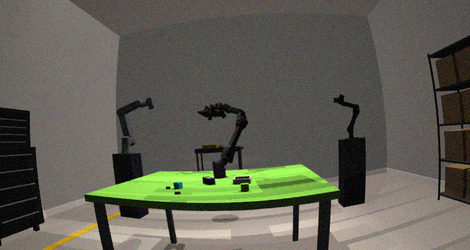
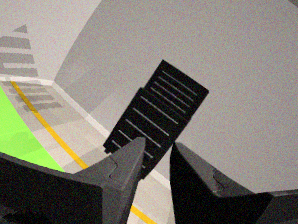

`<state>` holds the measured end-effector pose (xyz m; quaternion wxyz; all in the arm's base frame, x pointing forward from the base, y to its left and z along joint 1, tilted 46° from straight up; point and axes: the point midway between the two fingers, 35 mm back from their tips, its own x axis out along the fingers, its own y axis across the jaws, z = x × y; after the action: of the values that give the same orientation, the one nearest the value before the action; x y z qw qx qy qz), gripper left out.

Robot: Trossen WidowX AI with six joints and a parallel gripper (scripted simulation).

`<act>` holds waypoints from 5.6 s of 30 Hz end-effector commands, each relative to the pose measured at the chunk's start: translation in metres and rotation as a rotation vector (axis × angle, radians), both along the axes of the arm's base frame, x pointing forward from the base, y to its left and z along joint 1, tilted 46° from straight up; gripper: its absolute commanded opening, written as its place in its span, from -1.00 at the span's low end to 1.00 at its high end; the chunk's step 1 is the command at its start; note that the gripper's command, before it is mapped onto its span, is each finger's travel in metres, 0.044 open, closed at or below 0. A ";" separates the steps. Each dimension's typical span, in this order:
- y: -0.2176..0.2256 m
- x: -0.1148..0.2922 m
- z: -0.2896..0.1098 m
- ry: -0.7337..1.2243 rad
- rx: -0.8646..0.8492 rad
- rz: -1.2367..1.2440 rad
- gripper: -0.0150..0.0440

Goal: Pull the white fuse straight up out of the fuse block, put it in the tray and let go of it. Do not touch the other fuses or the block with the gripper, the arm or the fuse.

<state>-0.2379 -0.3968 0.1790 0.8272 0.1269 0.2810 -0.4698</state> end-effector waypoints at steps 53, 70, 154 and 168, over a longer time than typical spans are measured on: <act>0.357 0.522 -0.180 0.428 1.602 0.185 -0.24; 0.369 0.525 -0.191 0.427 1.602 0.185 -0.24; 0.374 0.527 -0.194 0.430 1.600 0.188 -0.49; 0.369 0.527 -0.190 0.429 1.600 0.187 -0.49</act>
<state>0.2889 -0.0249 -0.0121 0.4492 0.5617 0.6911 -0.0715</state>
